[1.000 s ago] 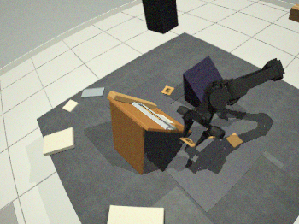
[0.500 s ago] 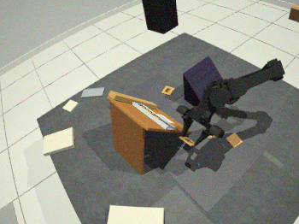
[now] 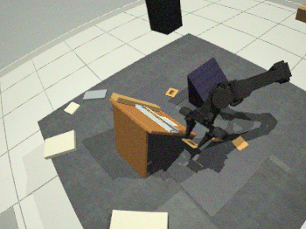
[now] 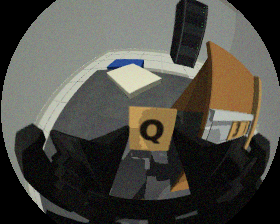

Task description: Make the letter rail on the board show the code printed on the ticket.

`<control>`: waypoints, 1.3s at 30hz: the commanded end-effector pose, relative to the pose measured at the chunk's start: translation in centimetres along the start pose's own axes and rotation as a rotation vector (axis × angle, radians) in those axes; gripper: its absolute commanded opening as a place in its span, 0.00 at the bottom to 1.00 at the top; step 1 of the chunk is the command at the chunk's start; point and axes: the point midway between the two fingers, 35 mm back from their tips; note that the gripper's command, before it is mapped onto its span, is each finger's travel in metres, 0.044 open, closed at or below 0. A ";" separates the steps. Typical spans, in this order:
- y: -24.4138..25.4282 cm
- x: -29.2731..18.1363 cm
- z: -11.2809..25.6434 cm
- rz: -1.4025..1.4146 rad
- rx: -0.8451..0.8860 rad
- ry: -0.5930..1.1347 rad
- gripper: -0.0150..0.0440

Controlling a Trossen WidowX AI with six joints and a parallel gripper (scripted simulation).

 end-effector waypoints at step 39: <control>-2.3 0.3 -0.2 -0.003 -0.003 0.007 0.25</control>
Point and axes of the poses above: the point midway between the two fingers, 35 mm back from their tips, its own z axis back along the fingers, its own y axis across the jaws, x = y × z, and after that the axes turned 13 degrees about -z, right-handed
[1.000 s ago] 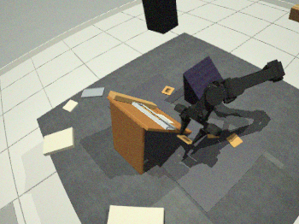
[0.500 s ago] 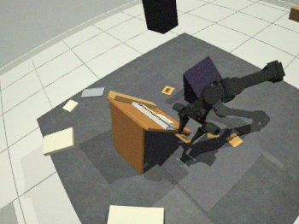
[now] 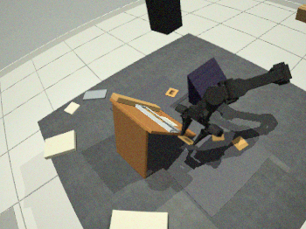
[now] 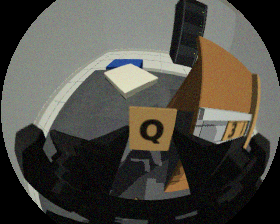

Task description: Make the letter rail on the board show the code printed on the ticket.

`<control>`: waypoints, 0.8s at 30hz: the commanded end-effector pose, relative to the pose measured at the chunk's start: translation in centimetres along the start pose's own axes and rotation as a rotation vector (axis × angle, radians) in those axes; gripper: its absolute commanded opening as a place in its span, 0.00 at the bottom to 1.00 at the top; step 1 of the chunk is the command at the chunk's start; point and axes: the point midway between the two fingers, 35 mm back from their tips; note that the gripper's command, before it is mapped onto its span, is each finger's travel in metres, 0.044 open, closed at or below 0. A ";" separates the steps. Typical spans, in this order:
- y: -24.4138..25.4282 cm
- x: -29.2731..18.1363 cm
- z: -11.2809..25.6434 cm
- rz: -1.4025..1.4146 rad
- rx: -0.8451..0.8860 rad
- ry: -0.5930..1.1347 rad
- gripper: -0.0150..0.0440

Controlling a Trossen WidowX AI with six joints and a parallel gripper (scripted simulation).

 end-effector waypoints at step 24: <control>-1.5 0.2 -0.1 -0.003 -0.002 0.007 0.25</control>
Point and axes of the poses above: the point midway between the two fingers, 35 mm back from their tips, its own z axis back along the fingers, its own y axis across the jaws, x = y × z, and after that the axes turned 13 degrees about -z, right-handed
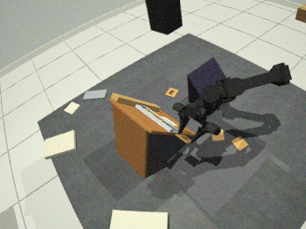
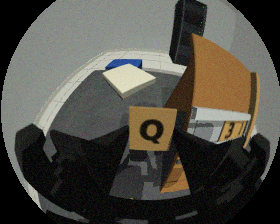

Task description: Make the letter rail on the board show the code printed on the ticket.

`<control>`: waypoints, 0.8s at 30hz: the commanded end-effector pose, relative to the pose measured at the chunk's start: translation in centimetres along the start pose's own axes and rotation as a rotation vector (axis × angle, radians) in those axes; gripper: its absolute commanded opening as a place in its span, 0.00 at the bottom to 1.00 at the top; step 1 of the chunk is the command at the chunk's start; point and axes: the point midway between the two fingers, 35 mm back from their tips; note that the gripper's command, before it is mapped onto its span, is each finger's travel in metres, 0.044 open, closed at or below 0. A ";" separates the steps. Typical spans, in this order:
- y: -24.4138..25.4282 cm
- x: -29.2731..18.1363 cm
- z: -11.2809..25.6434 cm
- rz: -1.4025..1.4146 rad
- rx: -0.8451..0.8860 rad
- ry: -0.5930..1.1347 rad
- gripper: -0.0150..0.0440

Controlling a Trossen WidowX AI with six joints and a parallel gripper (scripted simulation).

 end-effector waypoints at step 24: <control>-1.5 0.2 -0.1 -0.003 -0.002 0.007 0.25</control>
Point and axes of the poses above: the point midway between the two fingers, 35 mm back from their tips, its own z axis back along the fingers, its own y axis across the jaws, x = y × z, and after that the axes turned 13 degrees about -z, right-handed
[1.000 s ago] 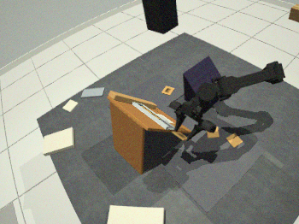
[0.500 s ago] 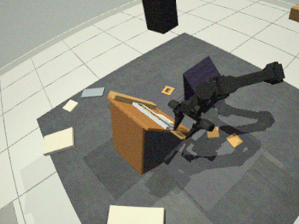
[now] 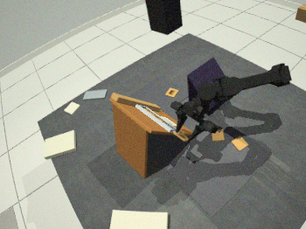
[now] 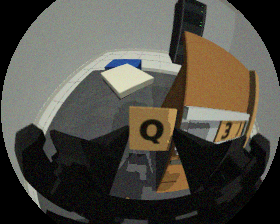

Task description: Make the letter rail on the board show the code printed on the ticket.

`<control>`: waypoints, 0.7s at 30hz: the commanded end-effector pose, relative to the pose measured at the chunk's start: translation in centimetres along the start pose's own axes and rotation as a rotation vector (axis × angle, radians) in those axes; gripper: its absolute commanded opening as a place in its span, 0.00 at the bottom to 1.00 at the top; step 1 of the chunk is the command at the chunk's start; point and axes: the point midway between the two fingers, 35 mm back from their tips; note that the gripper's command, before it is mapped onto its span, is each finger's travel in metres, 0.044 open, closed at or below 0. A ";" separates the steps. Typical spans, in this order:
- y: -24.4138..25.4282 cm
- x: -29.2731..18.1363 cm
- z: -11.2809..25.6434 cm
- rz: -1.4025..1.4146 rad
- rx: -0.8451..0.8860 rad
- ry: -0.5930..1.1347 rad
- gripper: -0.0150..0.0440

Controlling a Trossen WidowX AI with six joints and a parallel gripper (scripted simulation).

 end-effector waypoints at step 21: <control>-1.4 0.1 -0.1 -0.004 -0.001 0.007 0.25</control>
Point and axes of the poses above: the point midway between the two fingers, 35 mm back from their tips, its own z axis back along the fingers, its own y axis across the jaws, x = y × z, and after that the axes turned 13 degrees about -z, right-handed
